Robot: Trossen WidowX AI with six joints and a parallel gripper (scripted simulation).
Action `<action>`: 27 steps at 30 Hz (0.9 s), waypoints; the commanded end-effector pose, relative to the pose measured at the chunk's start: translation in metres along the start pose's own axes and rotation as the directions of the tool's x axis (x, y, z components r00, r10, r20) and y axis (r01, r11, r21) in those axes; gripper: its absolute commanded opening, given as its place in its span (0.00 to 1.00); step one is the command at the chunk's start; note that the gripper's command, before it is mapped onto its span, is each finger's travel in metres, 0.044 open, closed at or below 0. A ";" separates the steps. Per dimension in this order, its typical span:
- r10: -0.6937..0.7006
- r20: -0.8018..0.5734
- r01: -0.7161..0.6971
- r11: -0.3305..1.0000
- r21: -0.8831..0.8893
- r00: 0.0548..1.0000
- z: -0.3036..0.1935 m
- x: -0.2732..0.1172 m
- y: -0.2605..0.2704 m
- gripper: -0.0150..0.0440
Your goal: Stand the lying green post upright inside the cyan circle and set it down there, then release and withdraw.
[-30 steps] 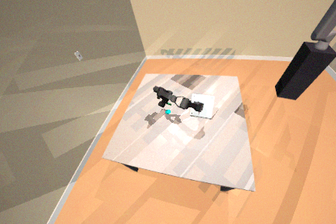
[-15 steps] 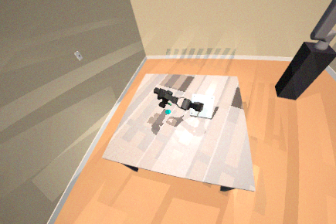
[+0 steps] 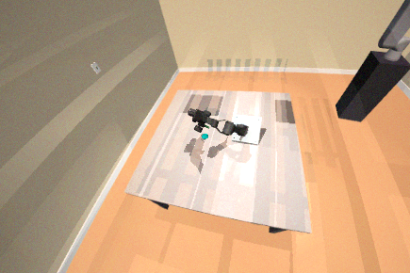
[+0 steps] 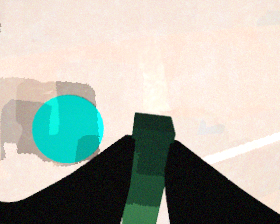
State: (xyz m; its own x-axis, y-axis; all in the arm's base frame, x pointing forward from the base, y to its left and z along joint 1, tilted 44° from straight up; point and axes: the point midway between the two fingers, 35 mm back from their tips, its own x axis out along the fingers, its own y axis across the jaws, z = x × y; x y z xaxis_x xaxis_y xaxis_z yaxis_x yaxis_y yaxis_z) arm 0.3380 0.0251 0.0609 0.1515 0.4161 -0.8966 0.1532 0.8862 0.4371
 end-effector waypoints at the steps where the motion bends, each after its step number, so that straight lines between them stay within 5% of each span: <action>1: -0.017 0.014 0.017 1.000 0.000 1.000 -0.002 0.004 -0.001 0.29; 27: -0.084 0.147 0.086 0.996 -0.005 0.986 0.000 0.013 -0.002 0.29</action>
State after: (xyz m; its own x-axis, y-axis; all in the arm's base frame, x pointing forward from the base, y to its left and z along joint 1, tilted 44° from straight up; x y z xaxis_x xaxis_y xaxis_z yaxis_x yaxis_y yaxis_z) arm 0.3413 0.0275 0.0514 0.2709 0.3186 -0.9083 0.1557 0.9167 0.3680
